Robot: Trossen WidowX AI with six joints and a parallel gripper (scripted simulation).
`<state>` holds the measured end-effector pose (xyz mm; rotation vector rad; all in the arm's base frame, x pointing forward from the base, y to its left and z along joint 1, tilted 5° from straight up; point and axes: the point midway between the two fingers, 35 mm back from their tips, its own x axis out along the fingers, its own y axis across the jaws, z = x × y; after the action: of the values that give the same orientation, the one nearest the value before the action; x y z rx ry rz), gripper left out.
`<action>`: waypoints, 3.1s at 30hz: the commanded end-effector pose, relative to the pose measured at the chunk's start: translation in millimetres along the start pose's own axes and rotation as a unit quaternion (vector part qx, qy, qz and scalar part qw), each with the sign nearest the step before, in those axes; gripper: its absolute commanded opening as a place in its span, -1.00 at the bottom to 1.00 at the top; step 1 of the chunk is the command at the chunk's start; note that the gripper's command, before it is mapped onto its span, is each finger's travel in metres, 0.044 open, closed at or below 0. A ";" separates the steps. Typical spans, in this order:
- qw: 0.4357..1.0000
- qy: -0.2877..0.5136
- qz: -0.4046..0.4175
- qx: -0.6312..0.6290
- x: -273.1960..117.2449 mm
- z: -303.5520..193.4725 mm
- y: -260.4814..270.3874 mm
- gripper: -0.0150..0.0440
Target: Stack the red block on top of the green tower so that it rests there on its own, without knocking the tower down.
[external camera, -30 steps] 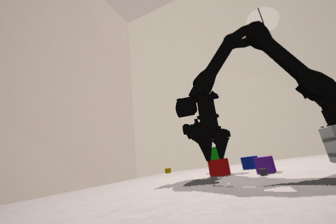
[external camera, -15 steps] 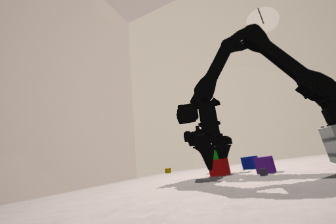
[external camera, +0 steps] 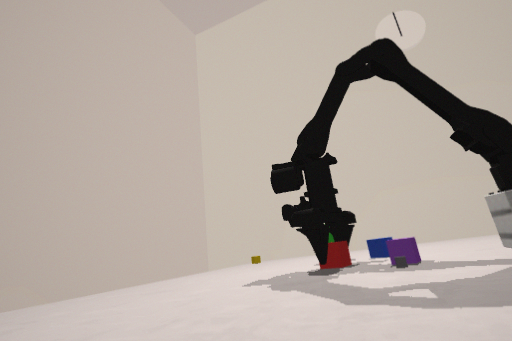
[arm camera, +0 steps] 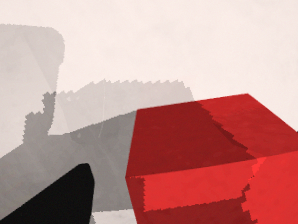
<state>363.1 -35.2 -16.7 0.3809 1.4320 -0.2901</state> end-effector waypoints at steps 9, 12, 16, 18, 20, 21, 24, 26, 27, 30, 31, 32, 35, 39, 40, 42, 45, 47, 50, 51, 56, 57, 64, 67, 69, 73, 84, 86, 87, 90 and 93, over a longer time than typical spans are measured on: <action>1.000 0.003 -0.004 0.002 0.6 -2.1 -1.8 0.82; 1.000 0.003 -0.004 0.002 0.6 -2.1 -1.8 0.56; 1.000 0.003 -0.004 0.002 0.6 -2.1 -1.8 0.27; 1.000 0.003 -0.004 0.002 0.6 -2.1 -1.8 0.22; 1.000 0.003 -0.004 0.002 0.6 -2.1 -1.8 0.18; 1.000 0.003 -0.004 0.002 0.6 -2.1 -1.8 0.15; 1.000 0.003 -0.004 0.002 0.6 -2.1 -1.8 0.08; 1.000 0.003 -0.004 0.002 -2.8 -1.7 -1.6 -0.09; 1.000 0.003 -0.004 0.002 -6.0 -1.4 -1.4 -0.18; 1.000 0.003 -0.004 0.002 -18.8 -0.5 -0.7 -0.45; 1.000 0.003 -0.004 0.002 -24.3 -0.3 -0.5 -0.49; 1.000 0.003 -0.004 0.002 -29.5 -0.2 -0.3 -0.49; 1.000 0.003 -0.004 0.002 -42.1 0.0 -0.1 -0.49; 1.000 0.003 -0.004 0.002 -60.3 0.3 0.1 -0.49; 1.000 0.003 -0.004 0.002 -65.2 0.4 0.2 -0.49; 1.000 0.003 -0.004 0.002 -74.9 0.5 0.3 -0.49; 1.000 0.003 -0.004 0.002 -88.8 0.6 0.4 -0.49; 1.000 0.002 -0.004 0.002 -98.1 0.7 0.5 -0.49; 1.000 0.002 -0.004 0.002 -112.4 0.8 0.6 -0.49; 1.000 0.002 -0.004 0.002 -115.6 0.8 0.7 -0.49; 1.000 0.002 -0.004 0.002 -116.7 0.7 0.7 -0.49; 1.000 0.003 -0.003 0.003 -113.5 0.4 1.2 -0.49; 1.000 0.002 -0.006 0.002 -117.6 15.9 -15.5 -0.49; 1.000 0.002 -0.007 0.002 -118.3 28.5 -31.2 -0.49; 1.000 0.001 -0.007 0.001 -118.8 36.5 -42.3 -0.49; 1.000 0.000 -0.007 0.007 -118.7 50.3 -65.2 -0.49; 1.000 -0.001 -0.011 0.006 -120.0 79.5 -135.0 -0.49; 1.000 -0.001 -0.012 0.003 -120.5 83.4 -149.0 -0.49; 1.000 -0.001 -0.012 0.002 -120.7 84.7 -154.6 -0.49; 1.000 -0.001 -0.013 0.001 -120.9 85.7 -159.8 -0.49; 1.000 -0.001 -0.013 0.001 -125.8 86.4 -159.6 -0.49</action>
<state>356.0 -220.7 100.9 0.3713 1.4328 -0.3298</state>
